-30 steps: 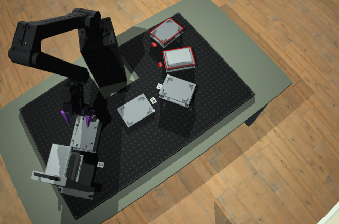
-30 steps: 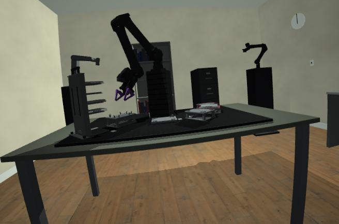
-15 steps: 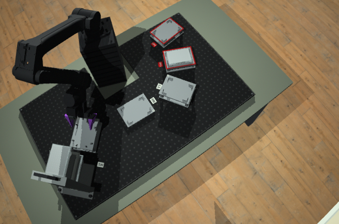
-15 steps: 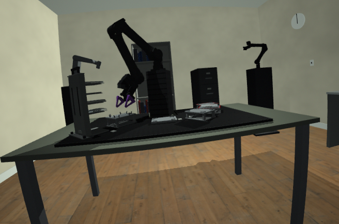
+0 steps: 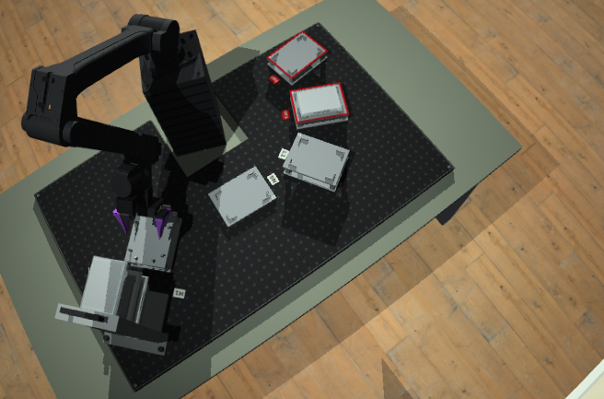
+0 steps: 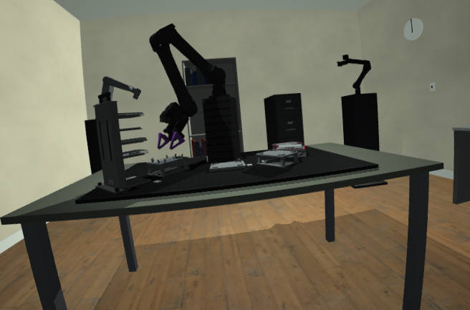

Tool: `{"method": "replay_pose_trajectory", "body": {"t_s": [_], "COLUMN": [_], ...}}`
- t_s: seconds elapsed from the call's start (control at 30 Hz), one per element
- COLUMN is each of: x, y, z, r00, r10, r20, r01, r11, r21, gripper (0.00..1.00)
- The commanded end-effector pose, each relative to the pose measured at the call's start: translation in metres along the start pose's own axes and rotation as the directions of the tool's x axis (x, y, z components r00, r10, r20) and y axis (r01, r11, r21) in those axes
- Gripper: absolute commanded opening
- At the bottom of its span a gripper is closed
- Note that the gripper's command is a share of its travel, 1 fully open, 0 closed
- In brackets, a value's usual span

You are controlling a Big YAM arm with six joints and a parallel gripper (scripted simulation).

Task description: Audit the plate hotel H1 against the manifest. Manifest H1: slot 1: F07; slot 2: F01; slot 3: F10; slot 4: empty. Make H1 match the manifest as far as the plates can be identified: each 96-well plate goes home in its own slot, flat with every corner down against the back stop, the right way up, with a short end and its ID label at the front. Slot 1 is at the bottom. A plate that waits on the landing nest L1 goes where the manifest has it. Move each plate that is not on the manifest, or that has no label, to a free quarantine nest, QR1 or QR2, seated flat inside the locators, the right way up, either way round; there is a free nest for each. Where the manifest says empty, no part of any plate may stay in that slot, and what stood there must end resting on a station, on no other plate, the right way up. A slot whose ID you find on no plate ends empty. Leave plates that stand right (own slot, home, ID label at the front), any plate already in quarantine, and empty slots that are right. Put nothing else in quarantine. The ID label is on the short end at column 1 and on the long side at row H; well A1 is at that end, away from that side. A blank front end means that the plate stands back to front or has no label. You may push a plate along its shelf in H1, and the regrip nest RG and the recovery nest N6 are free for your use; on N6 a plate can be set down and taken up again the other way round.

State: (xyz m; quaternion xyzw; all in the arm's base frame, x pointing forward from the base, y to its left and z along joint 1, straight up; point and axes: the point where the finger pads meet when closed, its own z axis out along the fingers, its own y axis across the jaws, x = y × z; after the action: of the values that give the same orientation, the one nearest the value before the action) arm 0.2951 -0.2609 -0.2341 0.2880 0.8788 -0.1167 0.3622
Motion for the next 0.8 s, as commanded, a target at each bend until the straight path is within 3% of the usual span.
{"method": "replay_pose_trajectory", "body": {"t_s": [0.0,0.77], "x": [-0.02,-0.04], "y": [0.003,0.003], "z": [0.002,0.02], "r00": [1.0,1.0], "r10": [0.003,0.003], "r20": [0.029,0.031], "r01": [-0.003,-0.003], "r11": [1.0,1.0], "r21": [-0.003,-0.003], "gripper": [1.0,1.0]}}
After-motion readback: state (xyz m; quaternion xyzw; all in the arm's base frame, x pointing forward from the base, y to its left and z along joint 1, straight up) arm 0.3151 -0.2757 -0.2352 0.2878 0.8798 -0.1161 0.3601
